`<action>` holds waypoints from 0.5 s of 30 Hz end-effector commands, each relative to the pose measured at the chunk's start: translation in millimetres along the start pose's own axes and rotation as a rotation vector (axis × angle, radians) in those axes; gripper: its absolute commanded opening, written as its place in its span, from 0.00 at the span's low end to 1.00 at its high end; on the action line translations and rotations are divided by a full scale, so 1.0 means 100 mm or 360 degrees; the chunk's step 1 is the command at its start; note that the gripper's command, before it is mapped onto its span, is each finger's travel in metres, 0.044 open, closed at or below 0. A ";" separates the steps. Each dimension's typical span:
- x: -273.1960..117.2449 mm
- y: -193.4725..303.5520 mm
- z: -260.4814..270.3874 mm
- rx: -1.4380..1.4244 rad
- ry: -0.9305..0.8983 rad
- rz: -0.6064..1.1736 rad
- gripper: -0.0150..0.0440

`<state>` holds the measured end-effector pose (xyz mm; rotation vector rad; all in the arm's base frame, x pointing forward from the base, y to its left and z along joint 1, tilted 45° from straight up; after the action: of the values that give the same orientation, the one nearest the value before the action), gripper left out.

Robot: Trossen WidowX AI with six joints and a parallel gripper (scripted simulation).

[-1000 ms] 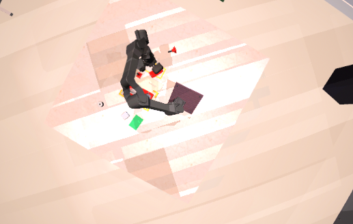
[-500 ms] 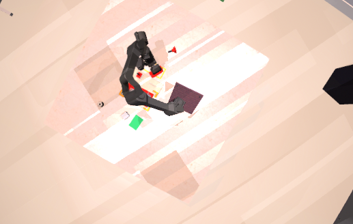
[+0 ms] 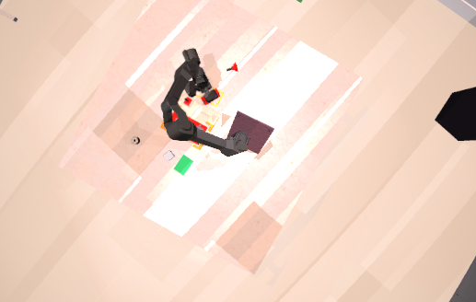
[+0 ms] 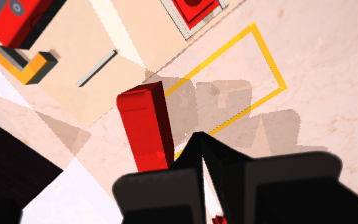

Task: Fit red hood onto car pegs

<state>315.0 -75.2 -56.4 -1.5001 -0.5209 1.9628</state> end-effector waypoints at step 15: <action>0.02 0.00 0.07 0.0012 0.0011 -0.0010 0.25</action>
<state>311.1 -73.6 -56.6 -1.5061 -0.5177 1.9560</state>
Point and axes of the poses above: the point midway between the two fingers, 35 mm back from their tips, its own x axis out along the fingers, its own z axis across the jaws, y = z × x, the point moved 10 cm from there along -x, back along the fingers, and after that the axes turned 7 degrees about -x, right-handed, at the moved point
